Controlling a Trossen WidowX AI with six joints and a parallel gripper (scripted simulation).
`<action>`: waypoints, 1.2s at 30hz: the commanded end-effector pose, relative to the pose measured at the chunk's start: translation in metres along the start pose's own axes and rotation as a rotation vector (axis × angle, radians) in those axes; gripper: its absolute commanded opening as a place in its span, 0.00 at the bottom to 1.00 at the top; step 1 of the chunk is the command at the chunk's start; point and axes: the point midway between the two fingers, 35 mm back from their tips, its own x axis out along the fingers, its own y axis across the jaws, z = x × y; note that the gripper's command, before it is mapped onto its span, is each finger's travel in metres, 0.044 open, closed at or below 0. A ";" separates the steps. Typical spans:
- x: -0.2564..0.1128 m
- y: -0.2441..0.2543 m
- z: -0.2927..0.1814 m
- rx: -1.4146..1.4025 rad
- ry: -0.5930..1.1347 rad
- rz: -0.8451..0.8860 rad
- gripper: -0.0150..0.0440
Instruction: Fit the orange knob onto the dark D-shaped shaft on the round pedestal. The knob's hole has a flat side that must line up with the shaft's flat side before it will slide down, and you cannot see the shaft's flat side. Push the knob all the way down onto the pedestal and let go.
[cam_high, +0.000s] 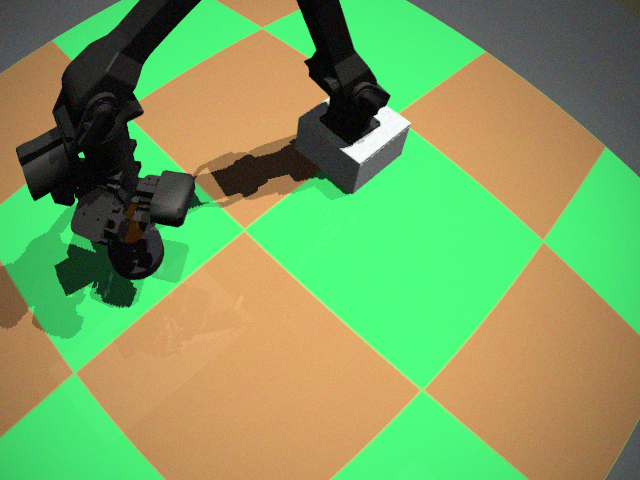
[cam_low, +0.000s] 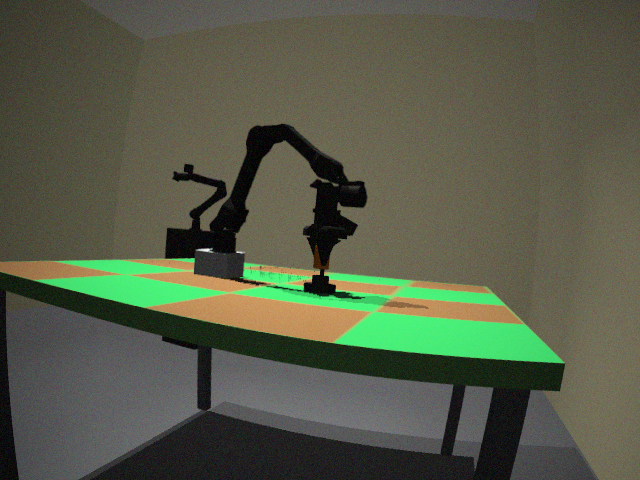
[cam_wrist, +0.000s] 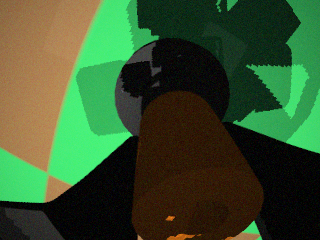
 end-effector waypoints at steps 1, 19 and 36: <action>-0.003 0.000 0.000 -0.047 -0.006 -0.004 0.25; 0.002 0.000 0.000 -0.202 -0.005 -0.005 0.25; -0.003 -0.002 0.002 -0.228 -0.005 -0.005 0.25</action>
